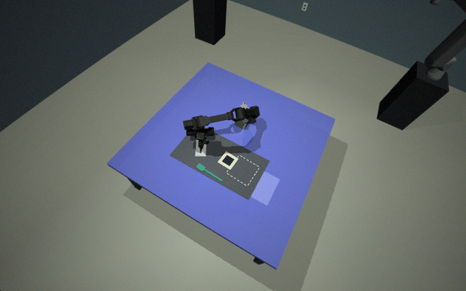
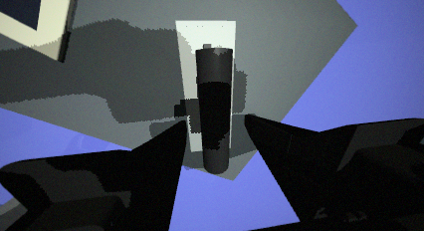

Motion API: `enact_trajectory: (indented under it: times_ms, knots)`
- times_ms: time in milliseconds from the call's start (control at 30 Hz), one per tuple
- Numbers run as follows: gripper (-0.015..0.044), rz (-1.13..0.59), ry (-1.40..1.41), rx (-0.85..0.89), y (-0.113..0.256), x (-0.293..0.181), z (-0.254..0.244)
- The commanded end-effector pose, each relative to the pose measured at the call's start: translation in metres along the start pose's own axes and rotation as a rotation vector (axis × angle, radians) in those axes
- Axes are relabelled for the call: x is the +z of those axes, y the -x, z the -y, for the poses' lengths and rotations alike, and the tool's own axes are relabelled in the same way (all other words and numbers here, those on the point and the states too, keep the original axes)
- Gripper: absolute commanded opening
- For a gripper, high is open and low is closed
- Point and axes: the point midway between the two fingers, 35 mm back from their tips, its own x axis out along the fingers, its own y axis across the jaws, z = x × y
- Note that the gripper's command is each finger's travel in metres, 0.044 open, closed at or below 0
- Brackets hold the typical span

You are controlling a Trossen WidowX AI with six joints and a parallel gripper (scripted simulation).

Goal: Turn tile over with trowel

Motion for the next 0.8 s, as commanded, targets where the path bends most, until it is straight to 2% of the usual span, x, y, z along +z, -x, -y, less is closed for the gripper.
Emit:
enact_trajectory:
  times_ms: [0,333,500,767]
  knots:
    - [0.027,0.003,-0.012,0.002,-0.007,0.0,0.0]
    - [0.027,0.004,-0.026,0.002,-0.02,0.0,0.0]
    - [0.0139,0.004,-0.026,0.002,-0.02,0.0,0.0]
    - [0.013,0.004,-0.026,0.002,-0.02,0.0,0.0]
